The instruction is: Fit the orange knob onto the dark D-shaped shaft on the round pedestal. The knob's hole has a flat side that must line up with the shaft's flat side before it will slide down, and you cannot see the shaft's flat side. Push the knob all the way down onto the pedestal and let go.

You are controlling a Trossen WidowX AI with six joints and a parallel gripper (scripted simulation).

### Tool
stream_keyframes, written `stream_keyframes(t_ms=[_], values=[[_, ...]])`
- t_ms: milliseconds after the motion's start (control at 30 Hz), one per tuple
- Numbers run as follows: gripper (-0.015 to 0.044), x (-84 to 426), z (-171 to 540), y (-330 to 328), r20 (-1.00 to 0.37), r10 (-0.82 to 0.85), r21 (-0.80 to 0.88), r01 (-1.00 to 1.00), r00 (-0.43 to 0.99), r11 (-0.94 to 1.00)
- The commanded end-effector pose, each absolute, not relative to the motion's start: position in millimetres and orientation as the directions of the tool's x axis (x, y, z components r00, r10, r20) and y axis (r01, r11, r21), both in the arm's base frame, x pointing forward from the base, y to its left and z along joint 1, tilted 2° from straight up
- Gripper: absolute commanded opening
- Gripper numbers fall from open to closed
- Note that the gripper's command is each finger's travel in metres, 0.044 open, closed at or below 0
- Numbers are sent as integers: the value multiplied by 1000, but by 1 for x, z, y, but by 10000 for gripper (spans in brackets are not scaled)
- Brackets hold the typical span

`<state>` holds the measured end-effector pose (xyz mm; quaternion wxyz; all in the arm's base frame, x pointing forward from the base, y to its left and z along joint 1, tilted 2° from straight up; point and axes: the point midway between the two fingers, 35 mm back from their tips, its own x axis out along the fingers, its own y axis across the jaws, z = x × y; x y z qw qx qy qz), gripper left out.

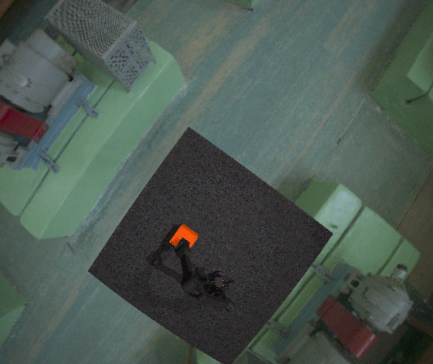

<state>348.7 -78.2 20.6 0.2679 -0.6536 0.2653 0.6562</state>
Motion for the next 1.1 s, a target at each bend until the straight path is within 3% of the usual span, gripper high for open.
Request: stream_keyframes(t_ms=[0, 233, 467, 767, 1067], values=[[0, 352, 24, -79, -1000, 1, -5, -857, 5, -515], [0, 352, 23, -80, -1000, 1, -5, -999, 5, -51], [0, 351, 21, -80, -1000, 0, -5, -906, 5, 424], [0, 348, 20, -80, -1000, 0, -2, -484, 5, 875], [0, 347, 22, -79, -1000, 1, 1, 80, 5, 997]])
